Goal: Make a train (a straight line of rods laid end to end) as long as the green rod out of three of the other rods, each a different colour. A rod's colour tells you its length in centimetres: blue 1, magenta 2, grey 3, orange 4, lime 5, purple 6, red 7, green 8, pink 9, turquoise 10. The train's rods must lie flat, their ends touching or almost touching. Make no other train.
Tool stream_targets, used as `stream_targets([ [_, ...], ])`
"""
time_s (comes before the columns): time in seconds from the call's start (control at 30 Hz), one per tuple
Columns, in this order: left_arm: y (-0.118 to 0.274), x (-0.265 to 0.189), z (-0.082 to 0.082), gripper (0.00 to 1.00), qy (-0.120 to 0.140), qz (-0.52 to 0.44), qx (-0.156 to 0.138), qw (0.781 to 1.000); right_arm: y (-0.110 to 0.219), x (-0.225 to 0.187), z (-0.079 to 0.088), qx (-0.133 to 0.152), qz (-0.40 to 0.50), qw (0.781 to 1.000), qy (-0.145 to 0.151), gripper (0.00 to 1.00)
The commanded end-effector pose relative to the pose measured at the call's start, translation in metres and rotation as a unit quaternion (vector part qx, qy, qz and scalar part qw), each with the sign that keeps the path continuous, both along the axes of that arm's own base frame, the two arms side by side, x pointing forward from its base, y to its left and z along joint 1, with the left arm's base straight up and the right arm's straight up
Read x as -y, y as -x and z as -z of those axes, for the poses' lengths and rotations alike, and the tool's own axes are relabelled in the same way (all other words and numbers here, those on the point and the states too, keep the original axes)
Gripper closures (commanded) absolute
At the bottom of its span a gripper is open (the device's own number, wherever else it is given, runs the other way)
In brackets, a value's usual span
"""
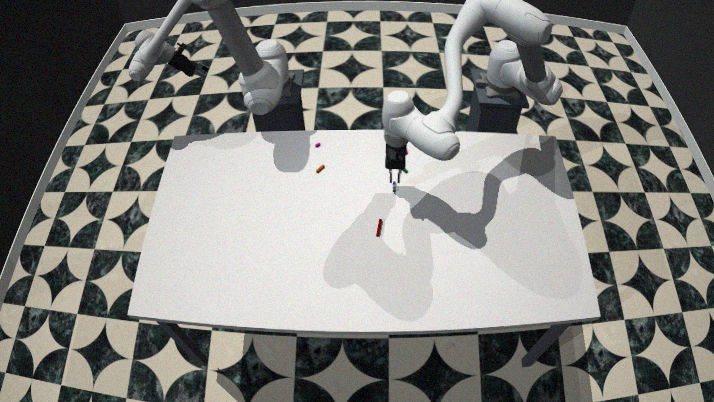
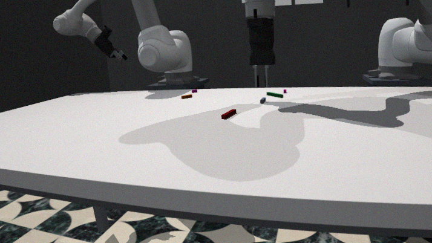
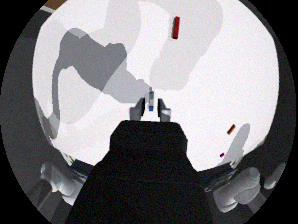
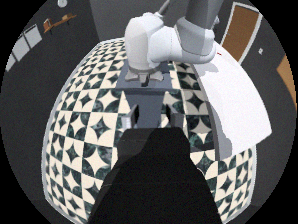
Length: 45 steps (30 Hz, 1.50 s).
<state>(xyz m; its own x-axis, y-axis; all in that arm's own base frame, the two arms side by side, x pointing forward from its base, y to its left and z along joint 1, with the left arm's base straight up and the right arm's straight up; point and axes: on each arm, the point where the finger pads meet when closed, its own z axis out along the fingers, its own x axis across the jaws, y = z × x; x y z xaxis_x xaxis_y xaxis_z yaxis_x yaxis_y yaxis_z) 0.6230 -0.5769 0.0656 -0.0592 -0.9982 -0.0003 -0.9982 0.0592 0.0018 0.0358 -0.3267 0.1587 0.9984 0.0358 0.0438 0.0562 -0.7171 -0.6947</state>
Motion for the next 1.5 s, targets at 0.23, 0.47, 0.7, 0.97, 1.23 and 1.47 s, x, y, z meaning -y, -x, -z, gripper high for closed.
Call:
stream_targets([
  [0.23,-0.001,-0.002,0.019,0.46,-0.001,-0.001,0.001,1.000,0.003,-0.003,0.000,-0.003,-0.001,1.000,-0.008,0.00],
  [0.47,-0.001,-0.002,0.027,0.46,-0.001,-0.001,0.001,1.000,0.003,-0.003,0.000,-0.003,-0.001,1.000,-0.008,0.00],
  [0.7,-0.001,-0.001,0.030,0.46,0.000,-0.001,0.001,1.000,0.003,-0.003,0.000,-0.003,-0.001,1.000,-0.008,0.00],
  [0.97,-0.001,-0.001,0.032,0.46,0.000,-0.001,0.002,1.000,0.003,-0.003,0.000,-0.003,-0.001,1.000,-0.008,0.00],
  [1.23,-0.001,-0.001,0.032,0.46,0.000,-0.001,0.002,1.000,0.003,-0.003,0.000,-0.003,-0.001,1.000,-0.008,0.00],
  [1.47,-0.001,-0.001,0.032,0.46,0.000,-0.001,0.002,1.000,0.003,-0.003,0.000,-0.003,-0.001,1.000,-0.008,0.00],
])
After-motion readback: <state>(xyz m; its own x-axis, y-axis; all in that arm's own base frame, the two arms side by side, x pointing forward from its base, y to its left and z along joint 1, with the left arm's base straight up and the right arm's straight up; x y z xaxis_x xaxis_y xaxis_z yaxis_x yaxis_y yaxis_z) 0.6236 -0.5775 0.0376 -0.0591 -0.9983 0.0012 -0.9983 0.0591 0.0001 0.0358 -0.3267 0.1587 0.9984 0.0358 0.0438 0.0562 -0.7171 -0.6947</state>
